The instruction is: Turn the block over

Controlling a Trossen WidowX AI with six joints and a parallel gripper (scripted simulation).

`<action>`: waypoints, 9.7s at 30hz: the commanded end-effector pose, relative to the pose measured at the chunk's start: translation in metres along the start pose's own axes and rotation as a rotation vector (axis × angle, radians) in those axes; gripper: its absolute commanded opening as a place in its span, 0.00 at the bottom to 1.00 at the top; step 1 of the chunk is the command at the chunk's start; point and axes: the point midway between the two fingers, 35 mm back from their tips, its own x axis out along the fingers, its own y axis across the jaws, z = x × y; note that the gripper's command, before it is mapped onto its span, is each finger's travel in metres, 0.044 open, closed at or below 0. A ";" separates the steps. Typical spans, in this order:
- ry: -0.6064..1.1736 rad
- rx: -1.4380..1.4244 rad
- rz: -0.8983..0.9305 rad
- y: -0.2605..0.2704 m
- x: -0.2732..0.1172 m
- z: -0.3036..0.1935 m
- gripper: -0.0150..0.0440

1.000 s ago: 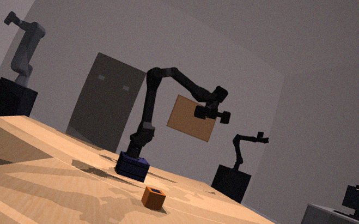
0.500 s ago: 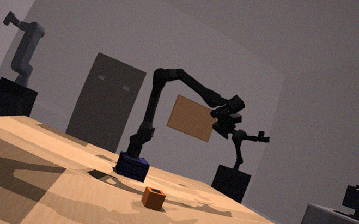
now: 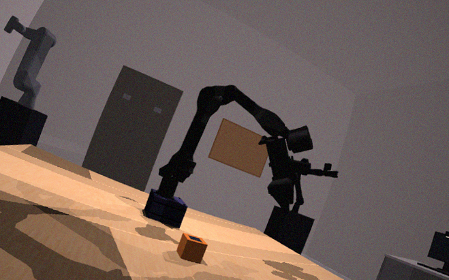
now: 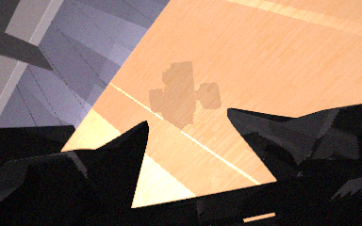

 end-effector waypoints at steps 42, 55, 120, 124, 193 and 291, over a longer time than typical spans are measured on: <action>0.349 0.802 -0.534 -0.243 -0.023 -0.167 1.00; 0.349 0.802 -0.534 -0.249 -0.007 -0.177 1.00; -0.046 0.663 -0.689 -0.240 -0.023 -0.168 0.25; -0.106 0.643 -0.710 -0.238 -0.025 -0.169 0.25; -0.629 0.426 -0.877 -0.244 -0.002 -0.186 0.52; 0.348 0.801 -0.534 -0.235 -0.057 -0.140 1.00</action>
